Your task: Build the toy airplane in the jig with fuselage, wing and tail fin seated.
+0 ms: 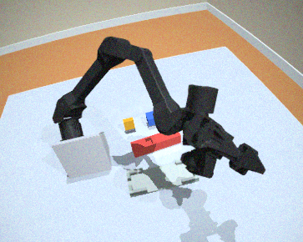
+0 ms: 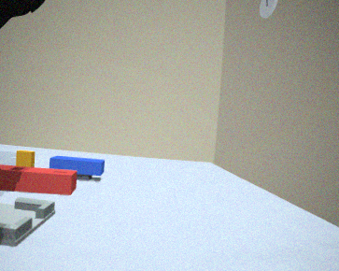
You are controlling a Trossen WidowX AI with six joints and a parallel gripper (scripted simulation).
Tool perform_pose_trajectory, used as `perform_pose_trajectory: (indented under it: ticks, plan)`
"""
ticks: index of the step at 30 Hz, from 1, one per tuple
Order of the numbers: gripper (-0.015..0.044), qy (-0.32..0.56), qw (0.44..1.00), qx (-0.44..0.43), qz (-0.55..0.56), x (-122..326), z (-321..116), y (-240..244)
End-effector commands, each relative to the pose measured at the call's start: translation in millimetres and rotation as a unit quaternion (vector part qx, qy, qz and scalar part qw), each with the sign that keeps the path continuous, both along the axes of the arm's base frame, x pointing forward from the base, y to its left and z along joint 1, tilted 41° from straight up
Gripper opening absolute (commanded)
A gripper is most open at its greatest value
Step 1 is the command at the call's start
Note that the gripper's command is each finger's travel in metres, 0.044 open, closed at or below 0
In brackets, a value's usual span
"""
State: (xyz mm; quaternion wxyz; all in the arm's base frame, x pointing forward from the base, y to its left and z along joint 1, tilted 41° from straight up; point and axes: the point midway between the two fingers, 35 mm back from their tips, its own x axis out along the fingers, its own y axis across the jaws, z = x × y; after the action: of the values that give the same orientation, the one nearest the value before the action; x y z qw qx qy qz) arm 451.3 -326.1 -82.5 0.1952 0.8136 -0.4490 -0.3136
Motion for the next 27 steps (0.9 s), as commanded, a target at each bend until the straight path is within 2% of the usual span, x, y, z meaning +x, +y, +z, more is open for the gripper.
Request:
perform_pose_trajectory:
  ticks: [1,3,7,10,14,18,27]
  plan:
    - [0.0426,0.0,1.0,0.0,0.0,0,0,0]
    - [0.044,0.037,0.999,-0.002,0.026,3,-1,6]
    - [0.044,0.236,0.953,-0.022,0.189,16,-6,44]
    - [0.044,0.361,0.874,-0.046,0.323,18,-10,78]
    - [0.044,0.474,0.721,-0.089,0.497,9,-11,128]
    - [0.044,0.519,0.548,-0.139,0.641,-10,-7,177]
    - [0.044,0.478,0.271,-0.229,0.803,-54,12,249]
